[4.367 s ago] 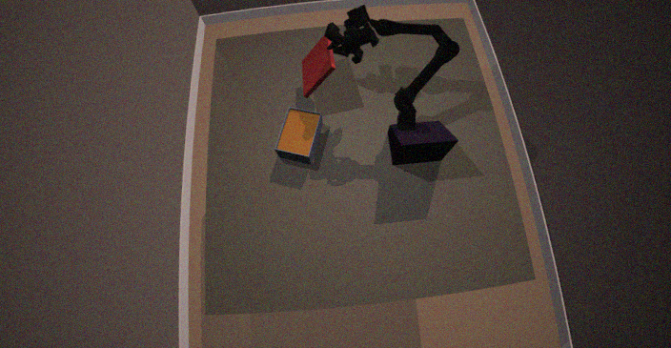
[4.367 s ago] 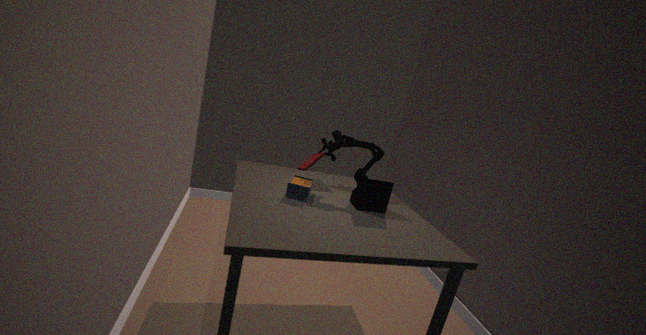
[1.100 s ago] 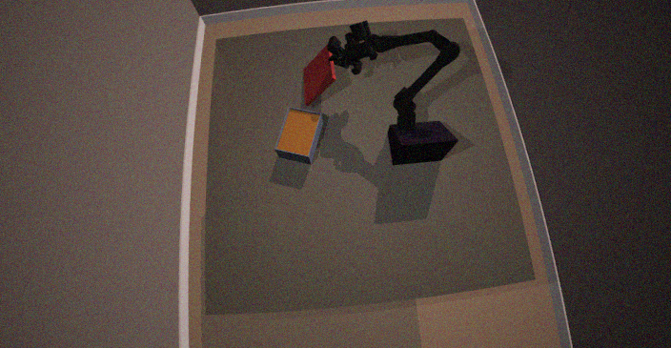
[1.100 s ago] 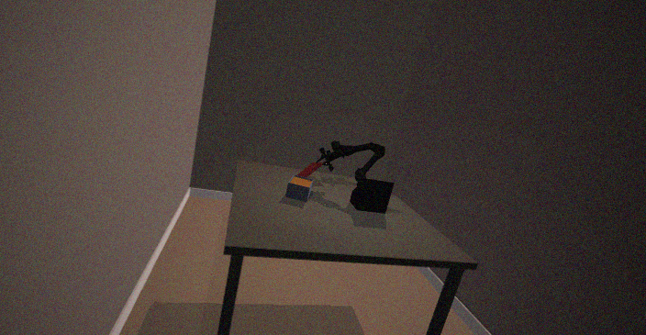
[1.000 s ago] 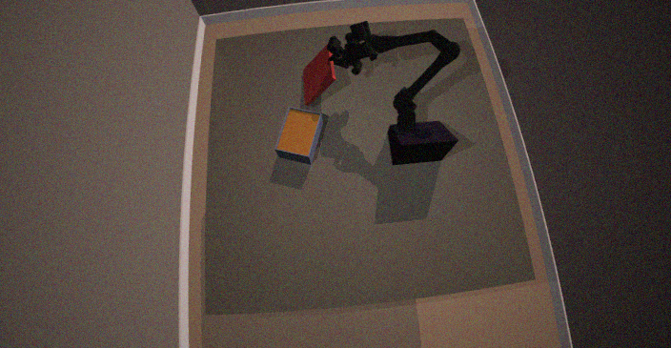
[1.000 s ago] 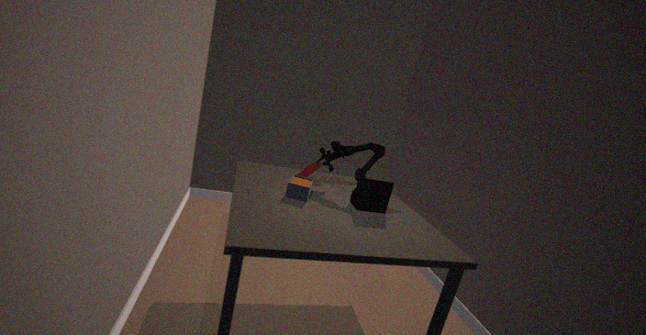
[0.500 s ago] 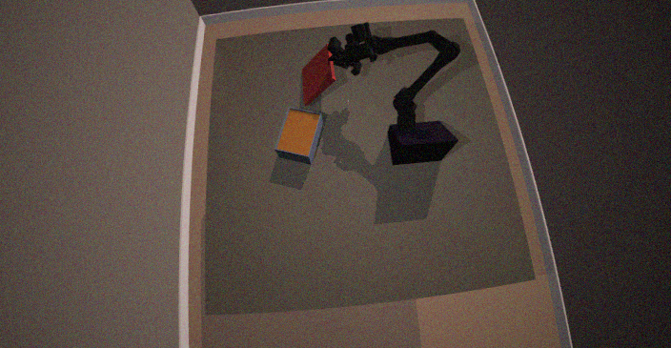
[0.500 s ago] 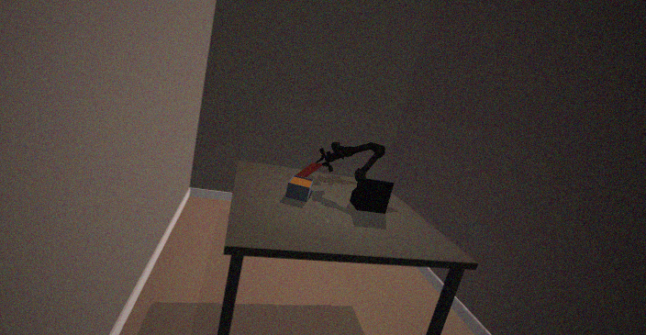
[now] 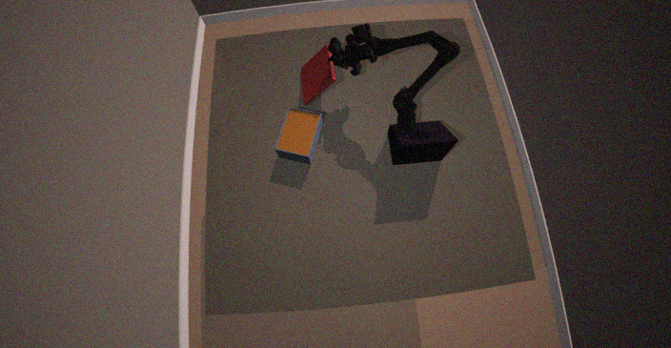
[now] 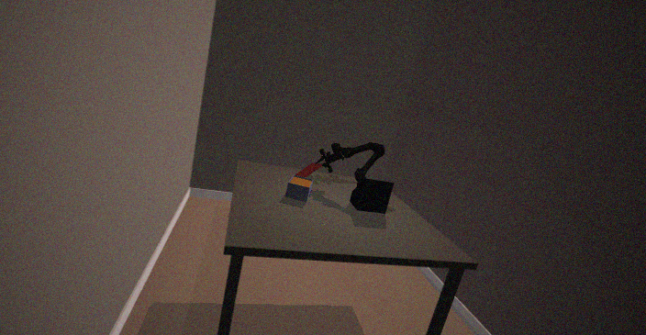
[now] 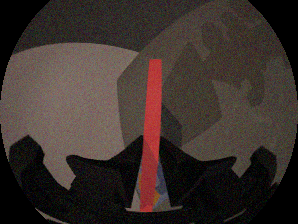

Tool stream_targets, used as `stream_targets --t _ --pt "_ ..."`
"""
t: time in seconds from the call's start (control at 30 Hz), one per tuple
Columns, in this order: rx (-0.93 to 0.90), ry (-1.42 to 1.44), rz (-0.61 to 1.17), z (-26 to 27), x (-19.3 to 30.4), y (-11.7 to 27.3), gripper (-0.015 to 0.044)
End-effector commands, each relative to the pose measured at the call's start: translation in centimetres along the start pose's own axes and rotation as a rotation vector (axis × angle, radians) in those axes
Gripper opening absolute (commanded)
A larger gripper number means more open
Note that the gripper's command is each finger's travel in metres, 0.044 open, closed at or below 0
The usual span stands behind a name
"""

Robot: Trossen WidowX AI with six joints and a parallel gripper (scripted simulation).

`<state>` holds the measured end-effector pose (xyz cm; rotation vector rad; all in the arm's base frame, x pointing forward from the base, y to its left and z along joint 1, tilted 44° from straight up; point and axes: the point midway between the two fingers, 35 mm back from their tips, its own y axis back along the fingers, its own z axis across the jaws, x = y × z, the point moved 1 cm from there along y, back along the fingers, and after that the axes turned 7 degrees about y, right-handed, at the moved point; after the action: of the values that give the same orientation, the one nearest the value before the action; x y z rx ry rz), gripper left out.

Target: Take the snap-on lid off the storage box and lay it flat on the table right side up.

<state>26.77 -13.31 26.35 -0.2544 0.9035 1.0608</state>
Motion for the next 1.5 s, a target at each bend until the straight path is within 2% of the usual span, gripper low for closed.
stream_targets --t 0.0,1.47 --pt "0.054 0.005 0.012 -1.7 0.6 -1.0 0.0000" --pt "0.054 0.007 0.011 -4.5 0.9 -3.1 0.0000"
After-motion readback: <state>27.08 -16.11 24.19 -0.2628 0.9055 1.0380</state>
